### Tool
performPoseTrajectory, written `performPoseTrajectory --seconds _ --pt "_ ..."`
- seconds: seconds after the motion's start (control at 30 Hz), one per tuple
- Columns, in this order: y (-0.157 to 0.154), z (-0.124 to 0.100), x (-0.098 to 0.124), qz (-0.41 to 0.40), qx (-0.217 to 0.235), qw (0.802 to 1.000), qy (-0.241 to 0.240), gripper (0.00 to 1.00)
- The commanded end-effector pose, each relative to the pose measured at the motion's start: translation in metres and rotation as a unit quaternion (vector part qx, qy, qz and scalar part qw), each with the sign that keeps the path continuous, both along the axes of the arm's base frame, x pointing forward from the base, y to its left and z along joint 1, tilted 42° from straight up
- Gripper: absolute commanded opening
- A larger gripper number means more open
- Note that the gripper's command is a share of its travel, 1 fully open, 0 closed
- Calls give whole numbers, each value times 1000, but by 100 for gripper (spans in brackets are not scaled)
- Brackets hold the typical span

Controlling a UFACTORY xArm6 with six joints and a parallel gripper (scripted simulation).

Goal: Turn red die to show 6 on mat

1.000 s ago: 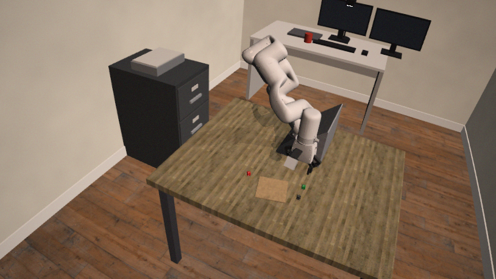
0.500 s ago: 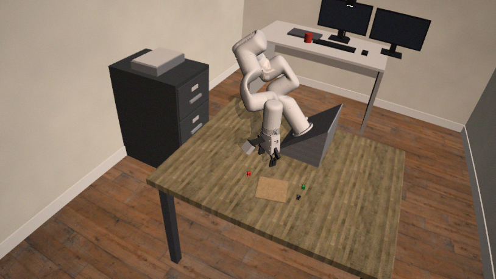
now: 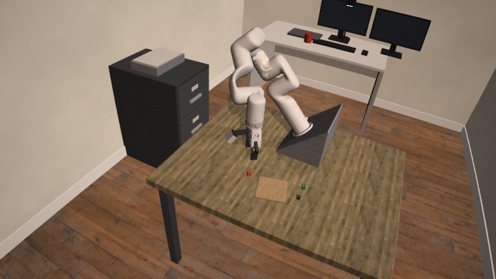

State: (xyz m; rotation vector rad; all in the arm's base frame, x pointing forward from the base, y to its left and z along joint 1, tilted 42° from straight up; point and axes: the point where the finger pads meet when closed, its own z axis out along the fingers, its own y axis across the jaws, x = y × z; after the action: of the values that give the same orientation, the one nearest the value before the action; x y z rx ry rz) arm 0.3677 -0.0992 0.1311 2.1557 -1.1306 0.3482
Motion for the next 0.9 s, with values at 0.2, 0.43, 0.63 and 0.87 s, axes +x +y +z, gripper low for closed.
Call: performPoseTrajectory --seconds 0.2,0.43,0.63,0.87 --pt "0 2 1 0 0 1000 -2 100" --pt "0 1 1 10 1 1000 7 100" --pt "-2 0 1 57 5 997 49 100" --pt "-4 -3 1 128 11 985 113 100"
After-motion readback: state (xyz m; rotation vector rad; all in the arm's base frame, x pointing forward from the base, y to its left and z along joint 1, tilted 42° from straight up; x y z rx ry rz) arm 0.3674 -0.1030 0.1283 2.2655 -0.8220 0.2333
